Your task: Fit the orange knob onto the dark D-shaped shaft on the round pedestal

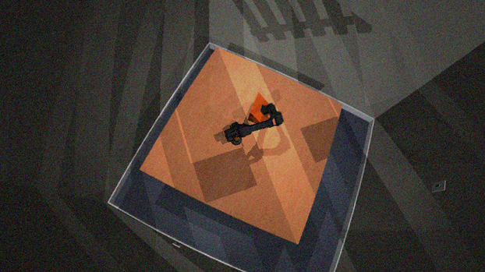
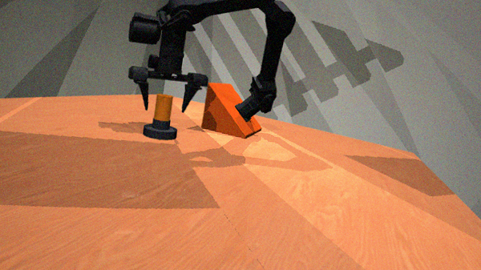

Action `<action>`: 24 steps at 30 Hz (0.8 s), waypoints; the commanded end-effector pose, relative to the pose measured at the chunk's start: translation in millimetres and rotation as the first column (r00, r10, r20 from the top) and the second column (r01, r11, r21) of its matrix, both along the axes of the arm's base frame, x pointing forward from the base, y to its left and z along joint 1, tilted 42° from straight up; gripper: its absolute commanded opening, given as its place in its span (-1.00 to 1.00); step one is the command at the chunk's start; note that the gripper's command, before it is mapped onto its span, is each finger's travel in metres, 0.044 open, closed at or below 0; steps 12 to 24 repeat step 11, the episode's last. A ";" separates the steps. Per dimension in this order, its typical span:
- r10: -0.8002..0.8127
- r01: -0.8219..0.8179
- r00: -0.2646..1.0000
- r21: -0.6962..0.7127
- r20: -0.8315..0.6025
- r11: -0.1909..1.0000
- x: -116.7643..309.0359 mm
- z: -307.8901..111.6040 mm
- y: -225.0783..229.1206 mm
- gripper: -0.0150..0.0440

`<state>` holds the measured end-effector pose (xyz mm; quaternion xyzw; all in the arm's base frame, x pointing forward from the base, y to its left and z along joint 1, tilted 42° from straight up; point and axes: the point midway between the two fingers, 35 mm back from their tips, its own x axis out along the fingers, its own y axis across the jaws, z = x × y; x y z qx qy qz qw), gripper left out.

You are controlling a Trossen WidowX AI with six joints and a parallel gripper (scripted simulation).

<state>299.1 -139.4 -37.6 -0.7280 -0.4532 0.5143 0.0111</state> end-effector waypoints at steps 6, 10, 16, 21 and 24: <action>-0.010 0.010 1.000 -0.018 0.016 1.000 -5.1 61.3 -58.7 1.00; -0.010 0.010 1.000 -0.018 0.016 1.000 -4.4 61.3 -58.8 1.00; -0.010 0.010 1.000 -0.018 0.016 1.000 -4.4 61.3 -58.8 1.00; -0.010 0.010 1.000 -0.018 0.016 1.000 -4.4 61.3 -58.8 1.00; -0.010 0.010 1.000 -0.018 0.016 1.000 -4.4 61.3 -58.8 1.00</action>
